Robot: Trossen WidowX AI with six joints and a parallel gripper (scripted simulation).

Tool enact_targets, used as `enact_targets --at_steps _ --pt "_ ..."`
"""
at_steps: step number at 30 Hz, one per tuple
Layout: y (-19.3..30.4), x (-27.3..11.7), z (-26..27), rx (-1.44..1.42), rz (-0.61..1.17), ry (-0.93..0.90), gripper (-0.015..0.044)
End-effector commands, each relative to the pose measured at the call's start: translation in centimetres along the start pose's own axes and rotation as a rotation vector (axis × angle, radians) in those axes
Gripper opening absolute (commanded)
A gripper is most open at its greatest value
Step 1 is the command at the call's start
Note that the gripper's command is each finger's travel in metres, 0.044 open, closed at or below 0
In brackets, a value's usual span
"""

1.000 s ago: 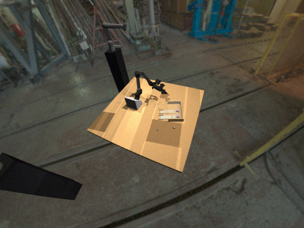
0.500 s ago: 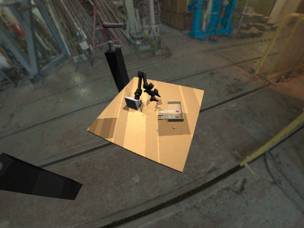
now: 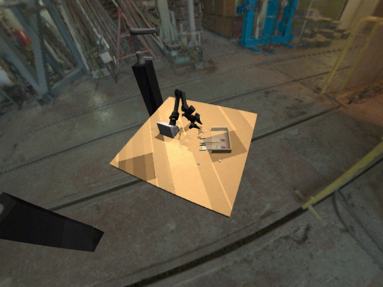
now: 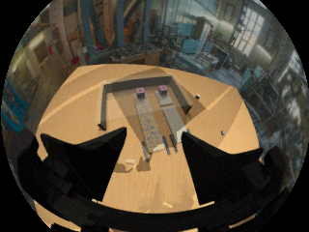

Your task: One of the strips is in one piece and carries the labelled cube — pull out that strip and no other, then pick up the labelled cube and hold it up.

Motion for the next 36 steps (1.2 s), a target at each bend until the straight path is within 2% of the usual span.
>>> enact_targets --at_steps 1,9,10,18,36 --pt "-2.0 2.4 -0.7 -0.056 0.125 0.009 0.0216" --pt "-4.0 8.4 -2.1 -0.193 0.468 -0.072 0.0006" --pt "-4.1 9.2 -2.2 -0.212 0.512 -0.090 0.0000" --pt "-3.9 14.7 -2.2 -0.341 0.822 -0.270 0.0000" --pt "-3.0 15.6 -1.9 -0.344 0.829 -0.275 0.0000"
Point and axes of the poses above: the point midway between the two fingers, 35 mm back from their tips, its own x axis out along the fingers, its own z axis across the jaws, y = z × x, the point moved 10 cm from there along -x, back along the fingers, and after that the axes turned 6 degrees about -x, right-handed, at the moved point
